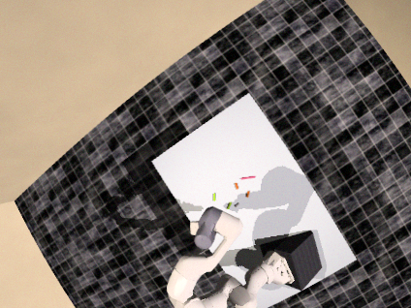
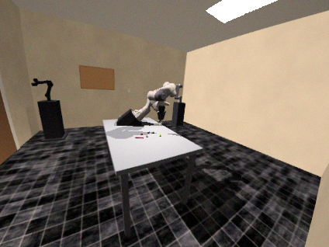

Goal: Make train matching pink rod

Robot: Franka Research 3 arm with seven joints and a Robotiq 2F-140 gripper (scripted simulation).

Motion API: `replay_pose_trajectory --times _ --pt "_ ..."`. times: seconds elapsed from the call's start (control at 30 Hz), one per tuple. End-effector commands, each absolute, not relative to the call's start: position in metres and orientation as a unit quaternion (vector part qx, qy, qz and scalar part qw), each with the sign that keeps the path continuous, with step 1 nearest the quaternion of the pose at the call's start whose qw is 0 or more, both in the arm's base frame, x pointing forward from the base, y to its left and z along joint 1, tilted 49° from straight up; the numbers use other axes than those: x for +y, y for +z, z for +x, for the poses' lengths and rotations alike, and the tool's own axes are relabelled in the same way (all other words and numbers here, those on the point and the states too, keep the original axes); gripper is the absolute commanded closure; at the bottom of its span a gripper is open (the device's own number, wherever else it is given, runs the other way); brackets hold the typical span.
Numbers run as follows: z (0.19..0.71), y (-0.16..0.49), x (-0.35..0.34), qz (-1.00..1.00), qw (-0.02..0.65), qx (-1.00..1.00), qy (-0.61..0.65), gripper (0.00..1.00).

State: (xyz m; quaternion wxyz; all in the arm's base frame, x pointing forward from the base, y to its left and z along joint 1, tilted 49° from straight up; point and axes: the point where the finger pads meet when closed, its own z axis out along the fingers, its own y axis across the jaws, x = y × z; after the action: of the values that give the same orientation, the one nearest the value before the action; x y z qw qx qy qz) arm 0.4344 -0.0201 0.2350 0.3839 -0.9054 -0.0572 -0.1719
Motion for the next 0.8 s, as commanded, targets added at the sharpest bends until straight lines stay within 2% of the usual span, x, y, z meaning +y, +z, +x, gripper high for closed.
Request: replay_pose_trajectory --times 0.0,0.33,0.77 --pt "0.429 0.238 -0.013 -0.898 0.364 -0.128 -0.211 0.97" --pt "0.406 0.248 0.01 -0.886 0.346 -0.201 -0.235 0.97" --pt "0.403 0.25 0.014 -0.884 0.342 -0.212 -0.239 0.97"
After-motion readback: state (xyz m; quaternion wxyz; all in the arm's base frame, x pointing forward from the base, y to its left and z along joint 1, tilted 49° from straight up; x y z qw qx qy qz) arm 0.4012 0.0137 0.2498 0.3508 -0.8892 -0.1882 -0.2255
